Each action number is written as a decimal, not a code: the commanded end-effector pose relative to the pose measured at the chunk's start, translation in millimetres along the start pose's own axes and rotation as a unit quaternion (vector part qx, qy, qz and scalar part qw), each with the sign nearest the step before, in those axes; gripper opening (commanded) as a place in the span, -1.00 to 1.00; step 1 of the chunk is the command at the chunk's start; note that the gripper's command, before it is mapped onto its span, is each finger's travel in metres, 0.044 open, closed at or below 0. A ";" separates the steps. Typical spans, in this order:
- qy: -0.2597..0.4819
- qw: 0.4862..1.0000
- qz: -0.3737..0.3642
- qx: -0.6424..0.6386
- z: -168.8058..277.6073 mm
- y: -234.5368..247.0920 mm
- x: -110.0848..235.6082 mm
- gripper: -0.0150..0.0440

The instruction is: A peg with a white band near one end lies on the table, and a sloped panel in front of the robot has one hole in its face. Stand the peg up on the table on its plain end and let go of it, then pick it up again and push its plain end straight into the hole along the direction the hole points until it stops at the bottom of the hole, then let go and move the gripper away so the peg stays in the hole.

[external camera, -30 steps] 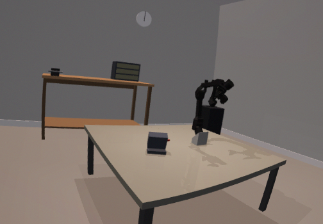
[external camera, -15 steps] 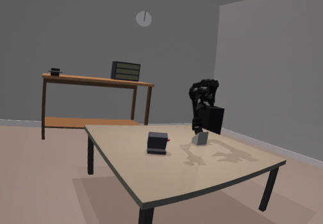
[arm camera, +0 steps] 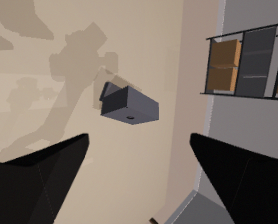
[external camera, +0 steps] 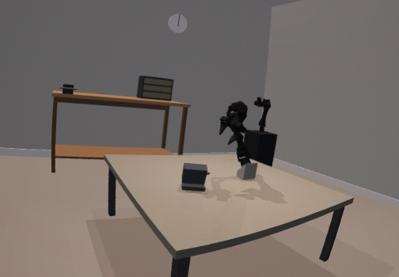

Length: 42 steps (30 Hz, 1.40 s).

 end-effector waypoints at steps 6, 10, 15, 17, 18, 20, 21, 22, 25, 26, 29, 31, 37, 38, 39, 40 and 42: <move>0.021 0.991 -0.060 -0.117 40.1 -0.1 -40.3 1.00; 0.036 0.980 -0.088 -0.176 60.5 2.5 -58.7 1.00; 0.057 0.959 -0.121 -0.249 85.9 8.5 -80.1 1.00; 0.066 0.949 -0.133 -0.278 96.0 11.7 -88.1 1.00; 0.071 0.944 -0.139 -0.292 101.1 13.5 -92.0 1.00; 0.081 0.932 -0.151 -0.320 111.1 17.5 -99.5 1.00; 0.086 0.925 -0.157 -0.334 116.0 19.6 -103.2 1.00; 0.091 0.919 -0.162 -0.348 121.0 21.8 -106.8 1.00; 0.106 0.897 -0.178 -0.389 135.6 29.2 -117.0 1.00; 0.112 0.890 -0.184 -0.403 140.5 31.8 -120.2 1.00; 0.129 0.865 -0.198 -0.442 154.7 40.4 -129.4 1.00; 0.140 0.847 -0.208 -0.468 164.0 46.5 -135.0 1.00; 0.176 0.789 -0.233 -0.541 190.8 67.0 -149.8 1.00; 0.182 0.778 -0.236 -0.553 195.1 70.7 -151.9 1.00; 0.188 0.767 -0.240 -0.564 199.3 74.4 -154.0 1.00; 0.195 0.756 -0.243 -0.576 203.5 78.3 -155.9 1.00; 0.207 0.733 -0.250 -0.598 211.6 86.1 -159.6 1.00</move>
Point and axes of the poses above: the point midway between the two fingers, 35 mm back from their tips, its own x axis back along the fingers, its own y axis across the jaws, z = x × y, the point moved 10 cm from there along x, back along the fingers, and after that the axes turned 6 degrees about x, right-handed, at the moved point
